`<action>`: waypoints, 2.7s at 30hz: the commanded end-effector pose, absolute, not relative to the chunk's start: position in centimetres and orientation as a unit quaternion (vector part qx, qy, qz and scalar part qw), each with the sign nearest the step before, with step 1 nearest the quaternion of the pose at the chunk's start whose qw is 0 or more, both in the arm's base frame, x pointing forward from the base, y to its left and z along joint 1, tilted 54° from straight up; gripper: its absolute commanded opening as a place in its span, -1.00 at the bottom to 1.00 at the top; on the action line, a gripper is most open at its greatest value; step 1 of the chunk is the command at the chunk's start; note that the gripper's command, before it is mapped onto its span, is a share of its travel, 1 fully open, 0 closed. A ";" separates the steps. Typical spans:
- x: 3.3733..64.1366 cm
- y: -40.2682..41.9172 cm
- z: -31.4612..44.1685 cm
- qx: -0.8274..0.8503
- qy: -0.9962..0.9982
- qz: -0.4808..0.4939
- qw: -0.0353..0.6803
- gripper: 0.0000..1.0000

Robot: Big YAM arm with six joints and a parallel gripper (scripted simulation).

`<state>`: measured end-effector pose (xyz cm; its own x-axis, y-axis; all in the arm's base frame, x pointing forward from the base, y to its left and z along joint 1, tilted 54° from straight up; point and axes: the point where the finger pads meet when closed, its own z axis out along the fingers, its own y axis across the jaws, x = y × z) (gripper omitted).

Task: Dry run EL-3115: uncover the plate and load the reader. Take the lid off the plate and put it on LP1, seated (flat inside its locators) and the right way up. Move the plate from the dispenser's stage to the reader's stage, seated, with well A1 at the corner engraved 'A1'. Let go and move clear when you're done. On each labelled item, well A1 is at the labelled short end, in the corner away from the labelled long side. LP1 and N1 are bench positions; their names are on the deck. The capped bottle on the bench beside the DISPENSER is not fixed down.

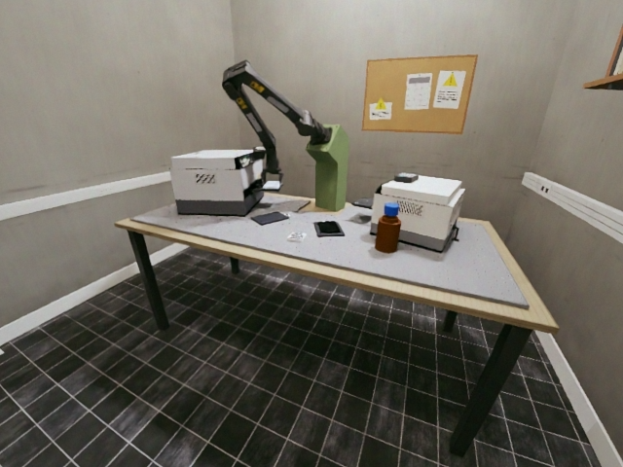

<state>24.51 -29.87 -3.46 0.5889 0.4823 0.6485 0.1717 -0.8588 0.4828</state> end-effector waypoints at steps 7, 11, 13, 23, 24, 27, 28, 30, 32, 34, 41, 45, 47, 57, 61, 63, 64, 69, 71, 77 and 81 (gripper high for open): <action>25.8 -30.4 -3.7 0.869 0.195 0.415 0.188 0.72; 25.8 -30.4 -3.7 0.869 0.195 0.415 0.188 0.72; 25.9 -30.4 -3.7 0.868 0.196 0.415 0.188 0.72; 26.1 -30.5 -3.8 0.868 0.197 0.415 0.187 0.72; 26.1 -30.5 -3.8 0.868 0.197 0.415 0.186 0.72; 26.1 -30.5 -3.8 0.868 0.198 0.415 0.186 0.72; 26.2 -30.5 -3.8 0.868 0.198 0.415 0.186 0.72; 26.2 -30.5 -3.8 0.868 0.198 0.415 0.186 0.72; 26.3 -30.5 -3.8 0.868 0.198 0.416 0.186 0.72; 26.3 -30.5 -3.8 0.868 0.199 0.416 0.185 0.72; 26.5 -30.5 -3.9 0.868 0.200 0.416 0.185 0.72; 26.5 -30.5 -3.9 0.868 0.200 0.416 0.184 0.72; 26.6 -30.6 -3.9 0.868 0.200 0.416 0.184 0.72; 26.8 -30.6 -4.0 0.867 0.201 0.417 0.183 0.72; 26.8 -30.6 -4.0 0.867 0.202 0.417 0.183 0.72; 26.9 -30.6 -4.0 0.867 0.202 0.417 0.182 0.72; 26.9 -30.6 -4.0 0.867 0.202 0.417 0.182 0.72; 24.2 -30.0 -3.1 0.872 0.187 0.411 0.189 0.72; 24.4 -30.3 -2.8 0.870 0.192 0.412 0.193 0.72; 24.0 -31.0 -2.2 0.867 0.190 0.412 0.203 0.72; 23.7 -30.9 -2.6 0.870 0.186 0.412 0.199 0.72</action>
<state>24.41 -29.83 -3.09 0.5846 0.4895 0.6470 0.1777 -0.8554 0.4866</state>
